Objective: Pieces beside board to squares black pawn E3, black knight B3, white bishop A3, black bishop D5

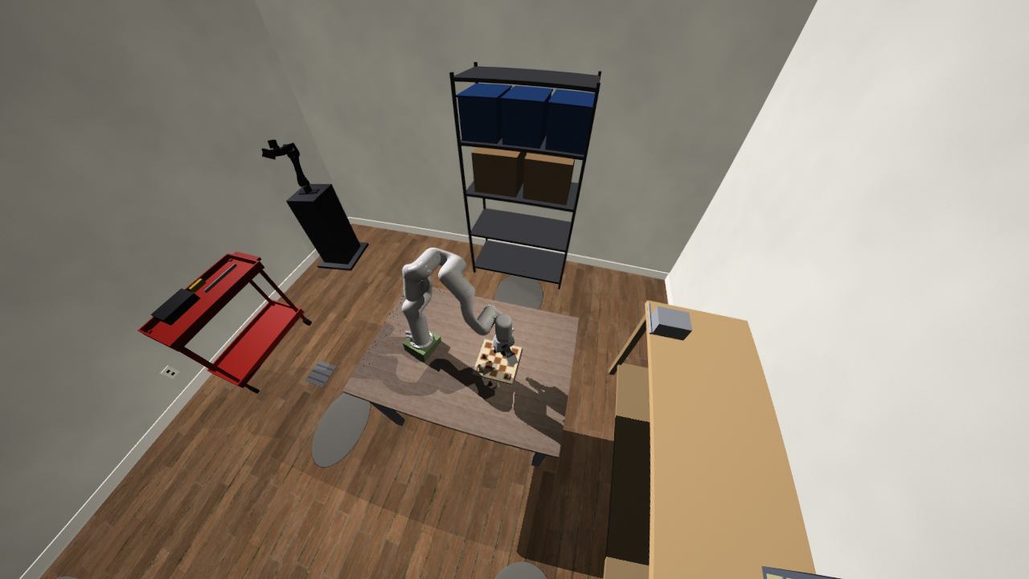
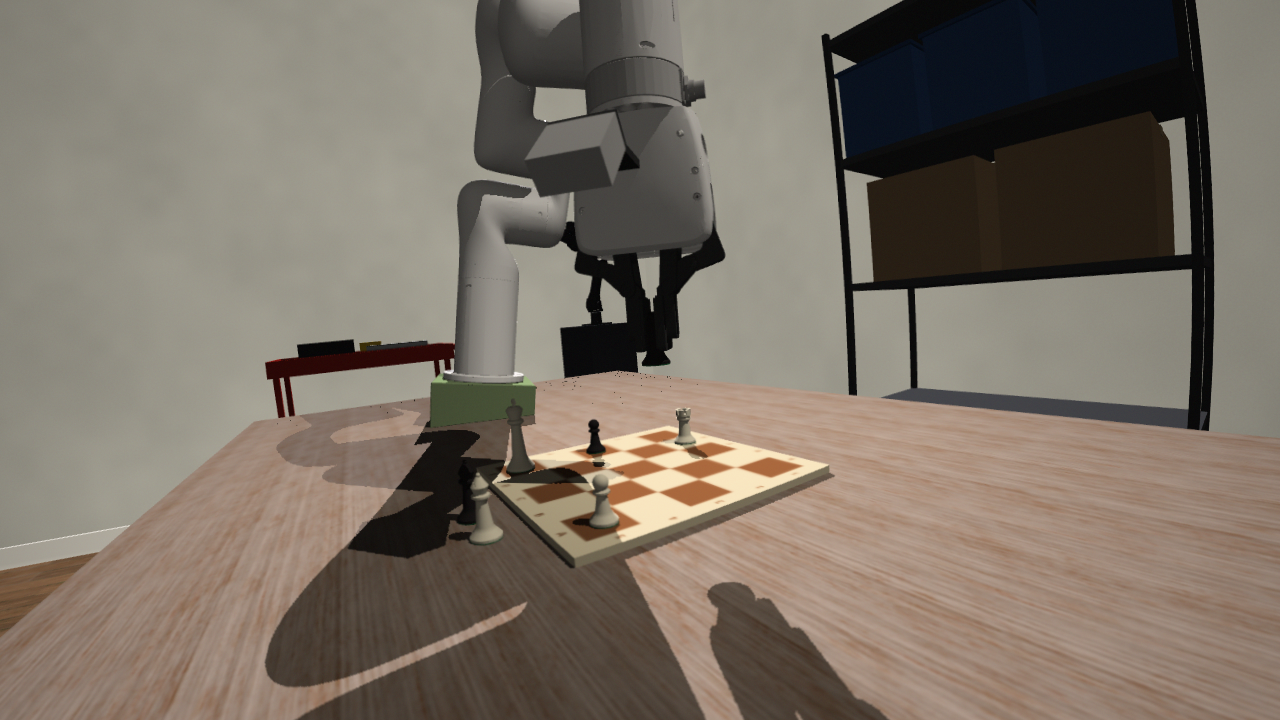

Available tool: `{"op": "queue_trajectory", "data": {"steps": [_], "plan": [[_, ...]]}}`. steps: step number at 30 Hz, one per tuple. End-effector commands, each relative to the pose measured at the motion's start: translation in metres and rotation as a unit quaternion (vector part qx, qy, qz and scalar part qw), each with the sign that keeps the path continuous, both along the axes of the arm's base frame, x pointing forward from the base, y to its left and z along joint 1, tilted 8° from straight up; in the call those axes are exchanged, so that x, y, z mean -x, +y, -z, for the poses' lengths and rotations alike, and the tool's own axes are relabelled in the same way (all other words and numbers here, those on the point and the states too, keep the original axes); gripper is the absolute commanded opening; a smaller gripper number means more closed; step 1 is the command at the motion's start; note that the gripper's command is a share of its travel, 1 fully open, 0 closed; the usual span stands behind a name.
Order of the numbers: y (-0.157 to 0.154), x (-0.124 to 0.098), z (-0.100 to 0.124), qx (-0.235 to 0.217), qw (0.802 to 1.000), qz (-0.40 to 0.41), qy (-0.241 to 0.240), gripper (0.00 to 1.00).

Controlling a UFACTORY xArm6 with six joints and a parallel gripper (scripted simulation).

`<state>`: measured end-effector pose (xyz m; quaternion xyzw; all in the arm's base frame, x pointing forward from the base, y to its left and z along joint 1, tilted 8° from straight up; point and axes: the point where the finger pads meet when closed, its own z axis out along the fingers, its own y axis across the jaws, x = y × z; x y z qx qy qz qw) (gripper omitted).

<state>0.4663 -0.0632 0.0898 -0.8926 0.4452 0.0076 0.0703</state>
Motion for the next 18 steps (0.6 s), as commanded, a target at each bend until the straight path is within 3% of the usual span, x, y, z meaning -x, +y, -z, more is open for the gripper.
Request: {"op": "queue_trajectory", "data": {"steps": [1,14,18], "plan": [[0.0,-0.002,0.004,0.0,1.0,0.0,-0.002,0.0],[0.008,-0.005,0.063,0.0,1.0,0.0,-0.002,0.0],[0.009,-0.005,0.071,0.0,1.0,0.0,-0.002,0.0]]}}
